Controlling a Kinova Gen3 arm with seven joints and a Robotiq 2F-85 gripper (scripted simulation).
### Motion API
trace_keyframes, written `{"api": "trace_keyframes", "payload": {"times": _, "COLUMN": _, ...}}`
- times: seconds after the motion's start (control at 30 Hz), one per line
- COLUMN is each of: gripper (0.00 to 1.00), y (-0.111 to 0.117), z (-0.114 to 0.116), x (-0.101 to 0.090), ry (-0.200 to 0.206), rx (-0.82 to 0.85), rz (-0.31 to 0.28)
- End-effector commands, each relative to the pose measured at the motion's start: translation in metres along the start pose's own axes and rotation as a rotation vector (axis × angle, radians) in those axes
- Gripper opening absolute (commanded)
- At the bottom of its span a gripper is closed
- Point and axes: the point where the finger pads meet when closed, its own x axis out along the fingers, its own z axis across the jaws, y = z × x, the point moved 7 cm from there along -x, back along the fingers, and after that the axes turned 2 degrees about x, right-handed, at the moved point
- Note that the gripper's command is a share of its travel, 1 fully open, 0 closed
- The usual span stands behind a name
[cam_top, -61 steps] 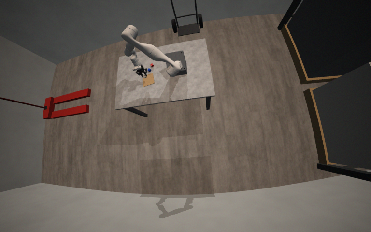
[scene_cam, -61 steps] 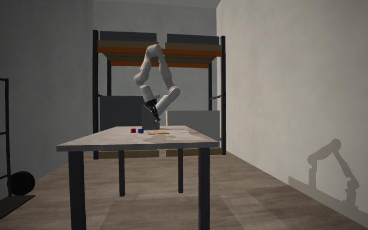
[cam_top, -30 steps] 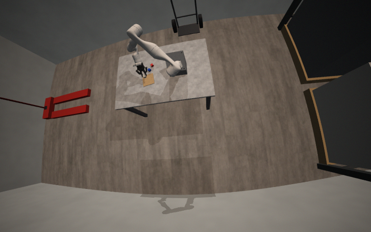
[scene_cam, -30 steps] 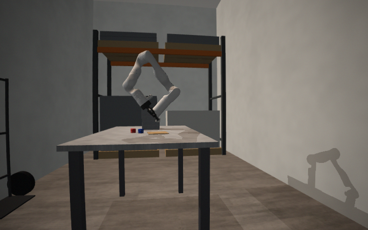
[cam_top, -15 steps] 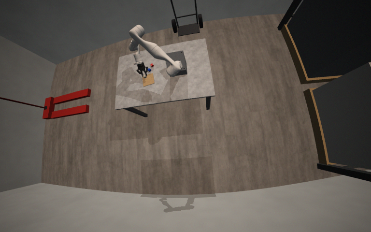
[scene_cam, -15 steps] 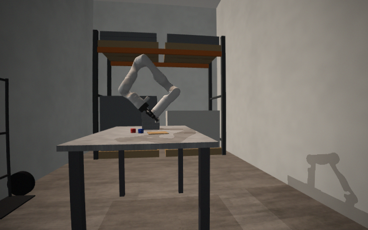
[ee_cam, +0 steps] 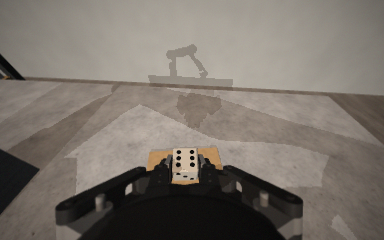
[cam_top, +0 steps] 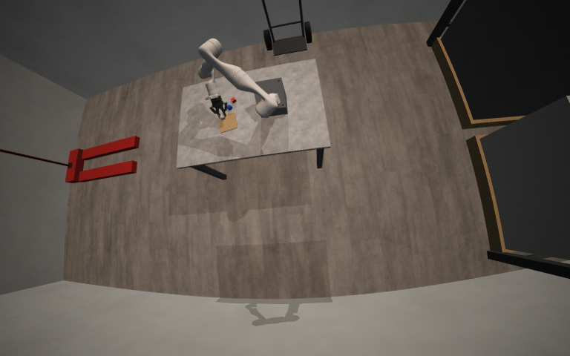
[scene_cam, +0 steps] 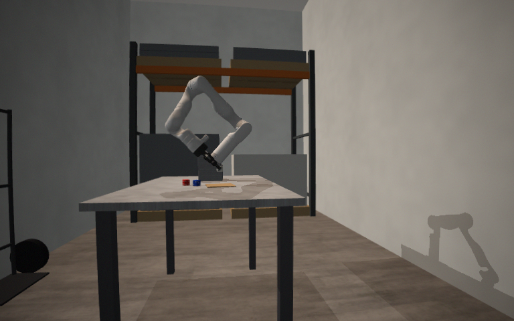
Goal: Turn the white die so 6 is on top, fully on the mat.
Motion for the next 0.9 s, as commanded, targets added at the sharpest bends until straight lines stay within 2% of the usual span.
{"api": "trace_keyframes", "payload": {"times": 0.0, "gripper": 0.26, "y": 0.0, "z": 0.0, "x": 0.0, "ry": -0.001, "rx": -0.001, "rz": -0.001}}
{"api": "trace_keyframes", "payload": {"times": 0.87, "gripper": 0.26, "y": -0.018, "z": 0.001, "x": 0.018, "ry": -0.001, "rx": -0.001, "rz": -0.001}}
